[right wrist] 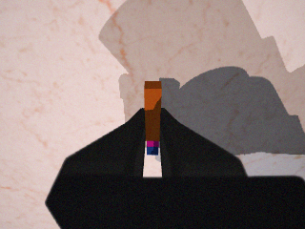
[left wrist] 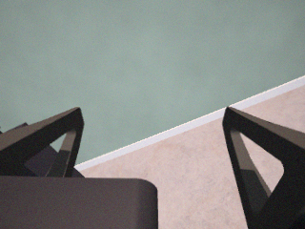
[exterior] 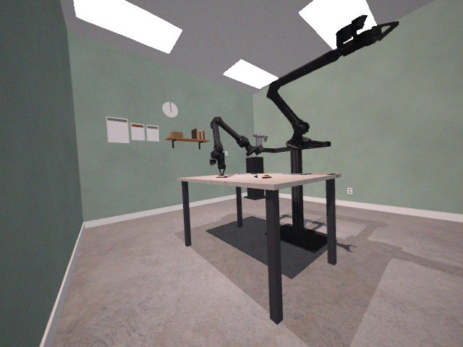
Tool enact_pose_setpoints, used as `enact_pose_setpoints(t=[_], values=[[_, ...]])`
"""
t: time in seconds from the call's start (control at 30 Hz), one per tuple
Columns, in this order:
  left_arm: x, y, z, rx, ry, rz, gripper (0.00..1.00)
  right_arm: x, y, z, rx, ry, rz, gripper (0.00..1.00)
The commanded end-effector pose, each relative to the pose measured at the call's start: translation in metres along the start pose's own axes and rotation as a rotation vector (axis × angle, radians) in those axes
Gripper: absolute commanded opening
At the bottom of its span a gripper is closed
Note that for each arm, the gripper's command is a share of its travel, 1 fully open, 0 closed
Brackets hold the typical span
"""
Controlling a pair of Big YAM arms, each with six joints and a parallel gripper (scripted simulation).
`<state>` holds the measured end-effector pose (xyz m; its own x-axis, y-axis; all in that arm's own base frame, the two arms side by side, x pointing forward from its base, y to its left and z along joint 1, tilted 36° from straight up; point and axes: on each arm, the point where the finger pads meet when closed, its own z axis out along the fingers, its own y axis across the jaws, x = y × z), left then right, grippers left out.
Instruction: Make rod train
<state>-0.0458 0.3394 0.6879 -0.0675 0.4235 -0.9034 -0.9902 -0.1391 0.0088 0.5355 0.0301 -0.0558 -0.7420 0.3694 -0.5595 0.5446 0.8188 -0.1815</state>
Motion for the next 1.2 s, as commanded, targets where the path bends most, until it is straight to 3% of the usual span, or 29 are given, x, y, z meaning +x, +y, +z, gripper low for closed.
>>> enact_pose_setpoints(t=[0.0, 0.4, 1.17], values=[[0.0, 0.005, -0.003, -0.012, 0.007, -0.004, 1.0, 0.008, 0.005, 0.006, 0.0, 0.006, -0.028, 0.04], [0.0, 0.005, -0.003, -0.012, 0.007, -0.004, 1.0, -0.006, 0.002, 0.017, -0.001, -0.005, 0.001, 0.04], [0.0, 0.005, -0.003, -0.012, 0.007, -0.004, 1.0, -0.002, 0.0, 0.027, 0.005, 0.003, -0.006, 0.04]])
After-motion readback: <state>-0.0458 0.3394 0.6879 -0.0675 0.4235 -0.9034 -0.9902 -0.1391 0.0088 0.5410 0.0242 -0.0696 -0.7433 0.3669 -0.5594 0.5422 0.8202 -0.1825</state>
